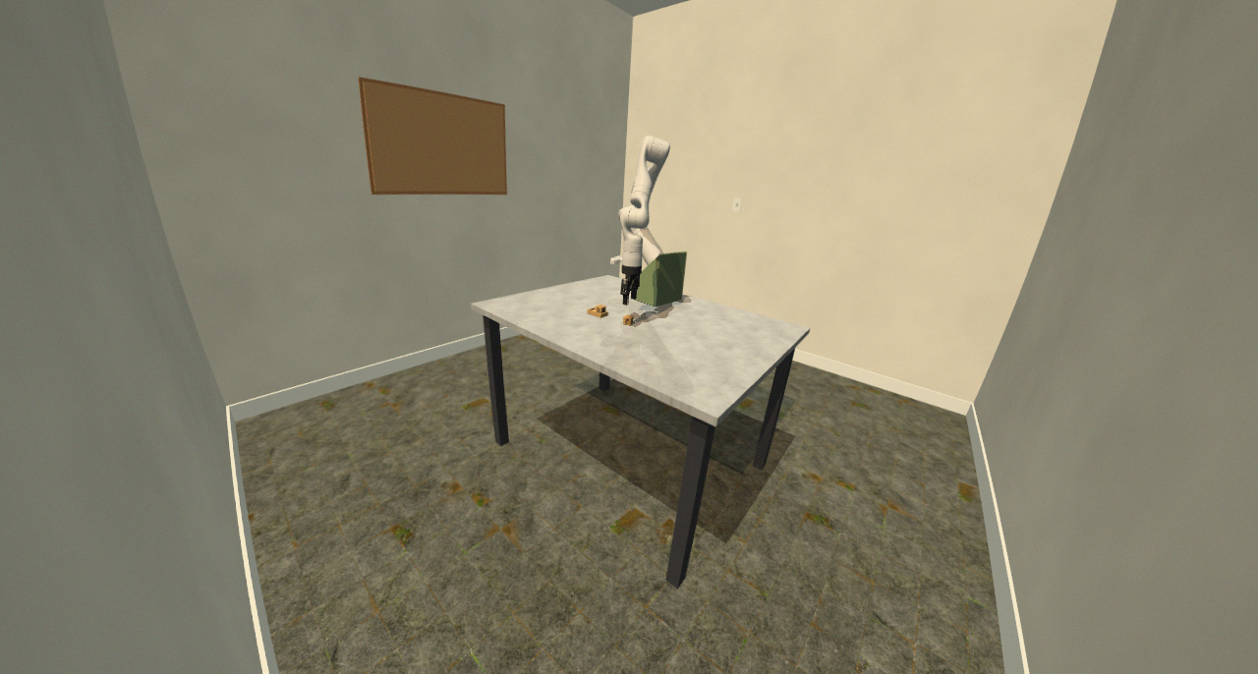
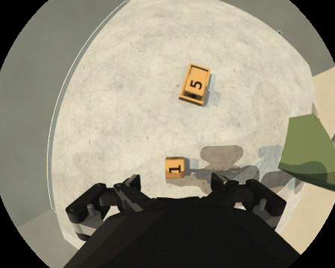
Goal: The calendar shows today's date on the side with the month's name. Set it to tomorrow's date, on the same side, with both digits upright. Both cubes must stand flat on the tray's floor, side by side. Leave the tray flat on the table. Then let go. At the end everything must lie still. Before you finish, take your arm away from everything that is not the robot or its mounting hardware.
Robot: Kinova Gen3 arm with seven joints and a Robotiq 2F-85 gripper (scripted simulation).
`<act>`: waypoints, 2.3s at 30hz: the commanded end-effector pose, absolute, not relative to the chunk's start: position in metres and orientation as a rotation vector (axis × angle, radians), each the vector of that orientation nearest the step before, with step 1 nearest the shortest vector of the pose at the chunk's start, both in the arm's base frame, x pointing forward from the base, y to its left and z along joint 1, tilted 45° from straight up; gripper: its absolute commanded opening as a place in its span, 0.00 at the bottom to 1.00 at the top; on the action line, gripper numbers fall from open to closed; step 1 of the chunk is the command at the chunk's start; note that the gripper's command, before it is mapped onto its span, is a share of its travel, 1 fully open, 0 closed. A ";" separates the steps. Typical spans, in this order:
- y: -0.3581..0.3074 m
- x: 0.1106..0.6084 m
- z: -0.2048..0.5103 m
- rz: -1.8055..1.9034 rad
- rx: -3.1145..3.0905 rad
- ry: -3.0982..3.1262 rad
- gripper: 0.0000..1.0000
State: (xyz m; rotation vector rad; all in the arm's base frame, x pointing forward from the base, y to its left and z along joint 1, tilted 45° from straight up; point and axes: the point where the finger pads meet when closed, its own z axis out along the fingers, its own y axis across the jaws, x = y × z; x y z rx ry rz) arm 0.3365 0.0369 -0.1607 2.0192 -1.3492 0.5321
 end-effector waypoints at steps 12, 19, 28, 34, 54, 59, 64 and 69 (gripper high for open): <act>0.041 0.337 -0.157 0.532 2.023 -1.347 1.00; 0.046 0.337 -0.151 0.530 2.025 -1.343 0.48; 0.046 0.337 -0.151 0.530 2.025 -1.343 0.48; 0.046 0.337 -0.151 0.530 2.025 -1.343 0.48; 0.046 0.337 -0.151 0.530 2.025 -1.343 0.48; 0.045 0.337 -0.152 0.530 2.025 -1.343 0.48; 0.044 0.337 -0.153 0.530 2.025 -1.343 0.48; 0.041 0.337 -0.155 0.530 2.025 -1.343 0.48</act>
